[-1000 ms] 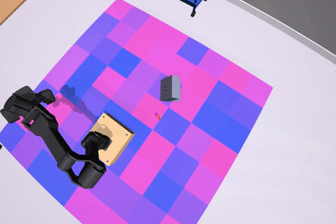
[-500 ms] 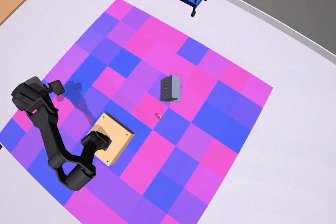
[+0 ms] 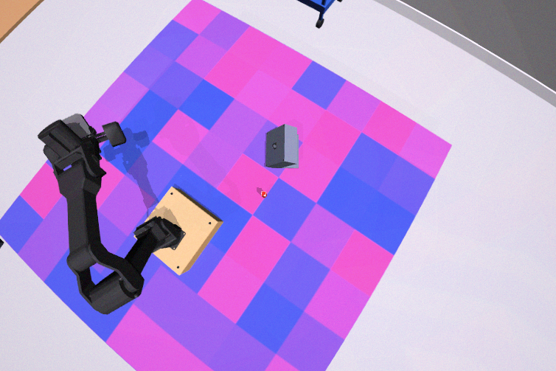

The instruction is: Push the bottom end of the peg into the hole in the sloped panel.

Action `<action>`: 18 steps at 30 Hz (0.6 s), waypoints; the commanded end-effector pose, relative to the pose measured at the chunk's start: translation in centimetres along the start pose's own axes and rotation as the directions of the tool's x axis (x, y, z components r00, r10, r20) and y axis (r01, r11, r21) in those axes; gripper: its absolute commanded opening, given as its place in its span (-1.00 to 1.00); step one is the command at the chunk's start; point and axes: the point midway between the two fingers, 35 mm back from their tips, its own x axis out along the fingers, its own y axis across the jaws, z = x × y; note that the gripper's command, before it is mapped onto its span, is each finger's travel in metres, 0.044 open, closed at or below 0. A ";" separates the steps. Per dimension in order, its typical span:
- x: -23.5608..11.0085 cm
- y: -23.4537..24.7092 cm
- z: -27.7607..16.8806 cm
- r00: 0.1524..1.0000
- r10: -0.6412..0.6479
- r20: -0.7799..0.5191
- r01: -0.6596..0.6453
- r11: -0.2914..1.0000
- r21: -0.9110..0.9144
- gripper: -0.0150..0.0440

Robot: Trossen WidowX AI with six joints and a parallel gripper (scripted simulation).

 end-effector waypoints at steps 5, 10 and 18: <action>0.4 -3.4 0.2 0.995 -0.095 -0.031 0.094 0.995 -0.017 1.00; 0.3 -5.6 0.3 0.987 -0.153 -0.050 0.151 0.988 -0.025 1.00; -0.1 -9.0 0.4 0.968 -0.238 -0.078 0.236 0.971 -0.035 1.00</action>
